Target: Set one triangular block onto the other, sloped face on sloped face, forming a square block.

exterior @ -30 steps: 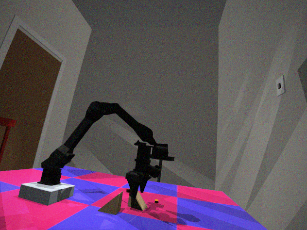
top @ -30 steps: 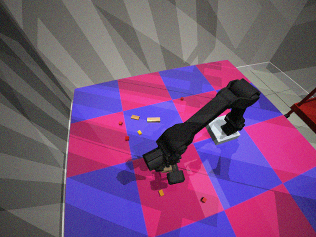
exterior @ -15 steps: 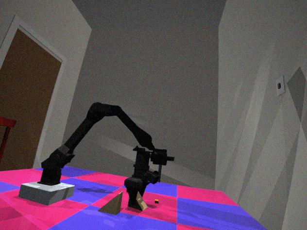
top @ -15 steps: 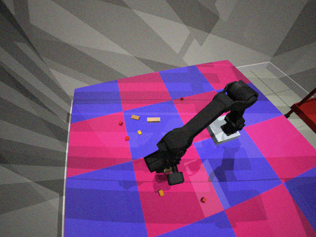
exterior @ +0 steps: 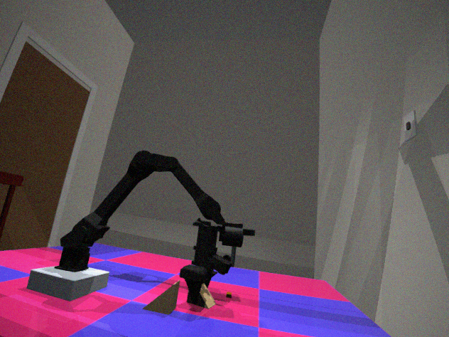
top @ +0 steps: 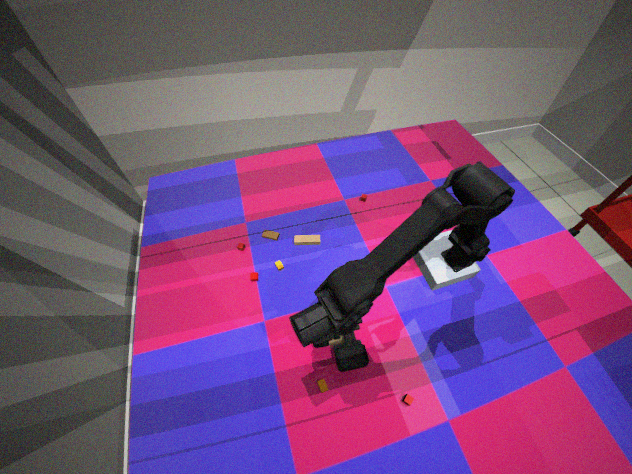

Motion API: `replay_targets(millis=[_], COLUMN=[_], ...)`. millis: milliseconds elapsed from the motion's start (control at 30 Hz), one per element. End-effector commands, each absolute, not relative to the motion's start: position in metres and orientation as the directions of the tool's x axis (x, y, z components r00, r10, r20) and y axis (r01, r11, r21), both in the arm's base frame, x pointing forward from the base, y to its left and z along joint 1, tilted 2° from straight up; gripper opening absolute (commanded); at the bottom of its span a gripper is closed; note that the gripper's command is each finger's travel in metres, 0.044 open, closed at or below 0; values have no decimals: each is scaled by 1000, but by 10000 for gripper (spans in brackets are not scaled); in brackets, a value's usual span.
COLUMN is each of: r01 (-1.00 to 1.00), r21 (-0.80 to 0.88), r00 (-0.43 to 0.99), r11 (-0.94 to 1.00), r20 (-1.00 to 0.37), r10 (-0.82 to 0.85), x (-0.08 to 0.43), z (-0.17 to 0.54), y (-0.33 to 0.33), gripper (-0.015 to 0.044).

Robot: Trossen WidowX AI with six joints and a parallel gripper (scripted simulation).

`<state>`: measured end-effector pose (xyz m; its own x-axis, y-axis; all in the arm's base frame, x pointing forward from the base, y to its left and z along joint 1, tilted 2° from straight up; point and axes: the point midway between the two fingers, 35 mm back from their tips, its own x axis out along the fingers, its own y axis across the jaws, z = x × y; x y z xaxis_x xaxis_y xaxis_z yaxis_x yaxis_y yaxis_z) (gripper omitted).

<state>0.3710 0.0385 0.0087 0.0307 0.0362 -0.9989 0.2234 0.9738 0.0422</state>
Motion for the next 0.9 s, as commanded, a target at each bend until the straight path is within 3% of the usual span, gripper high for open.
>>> replay_targets(millis=[0,233,467,867], r01=[226,226,225,223], r21=[47,47,46,43], r00=[33,33,32,31], r11=[973,973,973,974], r20=[-999,-999,-999,-999], r10=[41,41,40,37], x=[371,371,371,370], z=[8,8,18,38], y=[39,39,39,37], gripper=[223,177,0,0])
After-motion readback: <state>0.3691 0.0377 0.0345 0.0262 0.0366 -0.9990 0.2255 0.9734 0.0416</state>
